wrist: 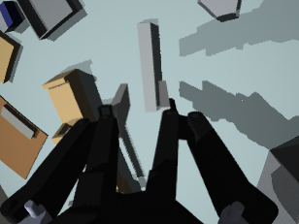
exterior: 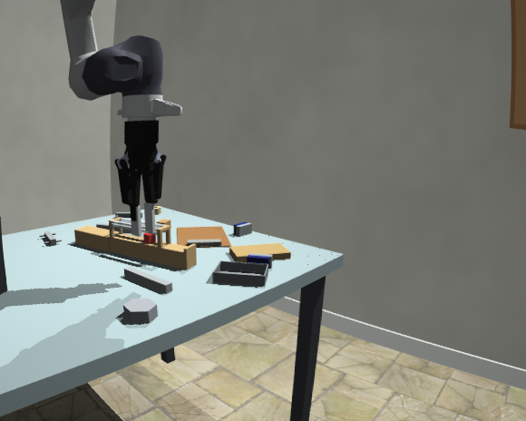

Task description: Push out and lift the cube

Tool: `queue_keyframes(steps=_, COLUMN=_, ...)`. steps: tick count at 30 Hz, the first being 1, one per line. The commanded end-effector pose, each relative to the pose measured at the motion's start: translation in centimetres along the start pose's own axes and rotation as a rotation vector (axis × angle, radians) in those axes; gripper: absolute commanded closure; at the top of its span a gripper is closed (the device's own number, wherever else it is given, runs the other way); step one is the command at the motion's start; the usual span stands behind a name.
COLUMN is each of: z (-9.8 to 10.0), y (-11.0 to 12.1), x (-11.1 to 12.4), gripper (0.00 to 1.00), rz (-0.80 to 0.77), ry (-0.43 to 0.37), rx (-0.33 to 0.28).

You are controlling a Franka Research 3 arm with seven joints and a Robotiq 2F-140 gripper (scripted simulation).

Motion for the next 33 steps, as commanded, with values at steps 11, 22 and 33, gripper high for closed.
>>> queue_keyframes(steps=11, z=0.0, y=0.0, x=0.0, gripper=0.77, rz=-0.003, ry=0.002, rx=0.002)
queue_keyframes(steps=22, z=-0.1, y=0.0, x=0.0, gripper=0.77, rz=-0.003, ry=0.002, rx=0.002)
queue_keyframes(steps=33, z=-4.9, y=0.0, x=0.0, gripper=0.77, rz=-0.003, ry=0.002, rx=0.002)
Point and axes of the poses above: the point where the finger pads meet when closed, its own z axis back along the fingers, its own y axis across the jaws, x = y × z, the point moved 8 cm from there along z, back along the fingers, and after that the axes turned 7 degrees about -z, right-handed, at the moved point
